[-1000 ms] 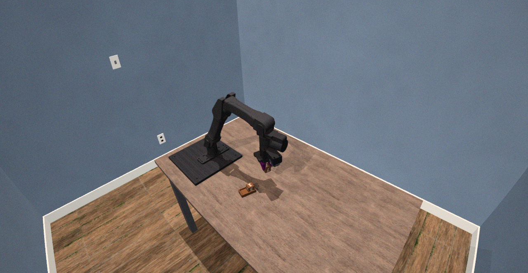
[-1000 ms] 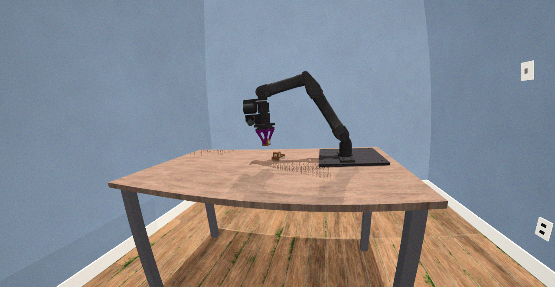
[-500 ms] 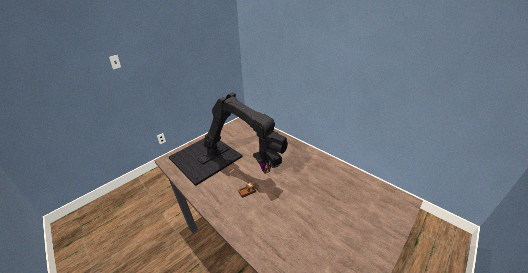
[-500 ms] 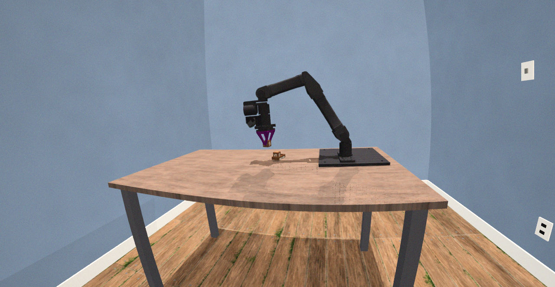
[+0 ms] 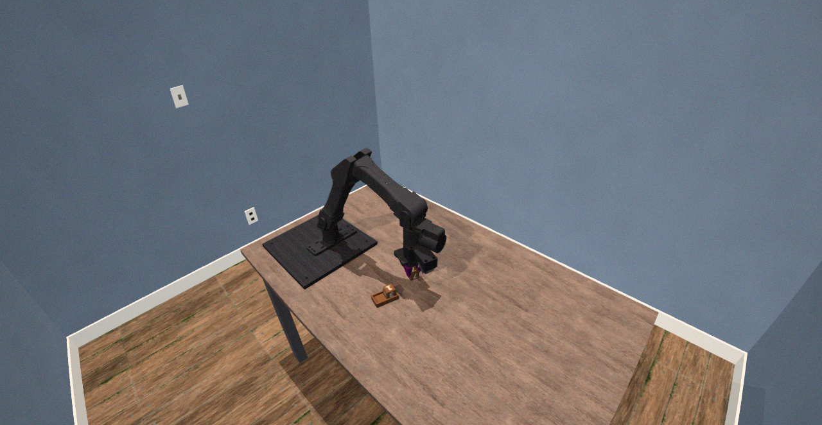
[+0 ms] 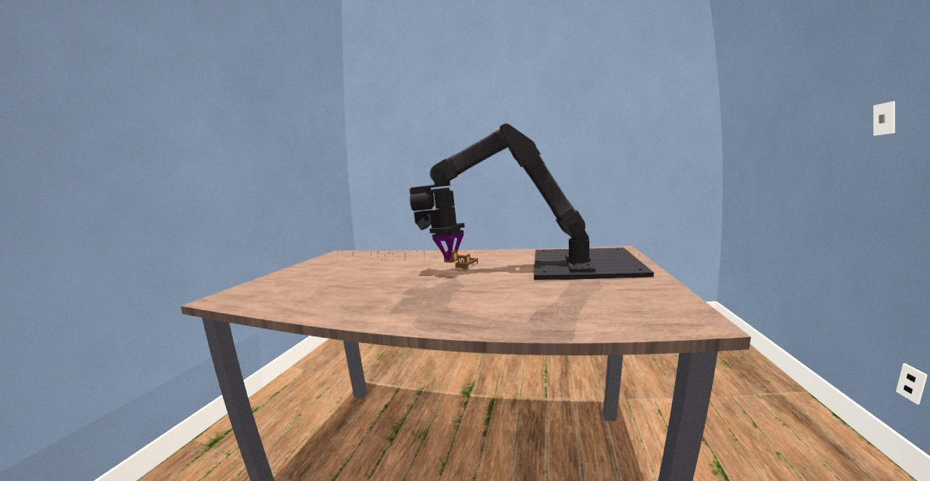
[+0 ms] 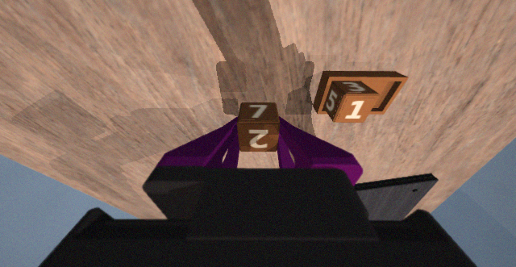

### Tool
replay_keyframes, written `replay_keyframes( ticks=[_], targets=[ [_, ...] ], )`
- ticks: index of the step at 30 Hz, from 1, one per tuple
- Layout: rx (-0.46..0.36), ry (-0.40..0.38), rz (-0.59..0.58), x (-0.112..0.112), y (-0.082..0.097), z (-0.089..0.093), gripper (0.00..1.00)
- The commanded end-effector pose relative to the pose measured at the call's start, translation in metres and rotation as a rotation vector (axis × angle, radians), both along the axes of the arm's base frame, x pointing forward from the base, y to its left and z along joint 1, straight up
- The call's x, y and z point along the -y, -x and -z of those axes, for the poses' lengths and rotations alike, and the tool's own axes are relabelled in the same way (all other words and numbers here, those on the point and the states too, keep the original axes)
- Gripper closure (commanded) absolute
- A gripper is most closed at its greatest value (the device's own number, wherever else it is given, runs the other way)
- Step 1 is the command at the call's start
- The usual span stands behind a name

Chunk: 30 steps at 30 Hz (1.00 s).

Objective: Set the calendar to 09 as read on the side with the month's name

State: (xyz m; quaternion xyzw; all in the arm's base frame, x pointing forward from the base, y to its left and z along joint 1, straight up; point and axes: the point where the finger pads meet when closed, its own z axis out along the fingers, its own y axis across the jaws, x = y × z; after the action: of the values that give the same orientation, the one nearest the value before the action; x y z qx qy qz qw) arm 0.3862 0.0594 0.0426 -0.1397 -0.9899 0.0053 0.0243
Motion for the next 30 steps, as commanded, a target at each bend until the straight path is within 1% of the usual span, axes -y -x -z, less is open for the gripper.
replay_keyframes(
  ticks=[1,5,9,30],
  targets=[
    [0.057,-0.003,0.000,-0.001,-0.013,0.006,0.73],
    [0.057,-0.003,0.000,-0.001,-0.013,0.022,0.73],
    [0.057,-0.003,0.000,0.000,-0.013,0.030,0.73],
    [0.057,-0.003,0.000,0.000,-0.013,0.032,0.73]
  ],
)
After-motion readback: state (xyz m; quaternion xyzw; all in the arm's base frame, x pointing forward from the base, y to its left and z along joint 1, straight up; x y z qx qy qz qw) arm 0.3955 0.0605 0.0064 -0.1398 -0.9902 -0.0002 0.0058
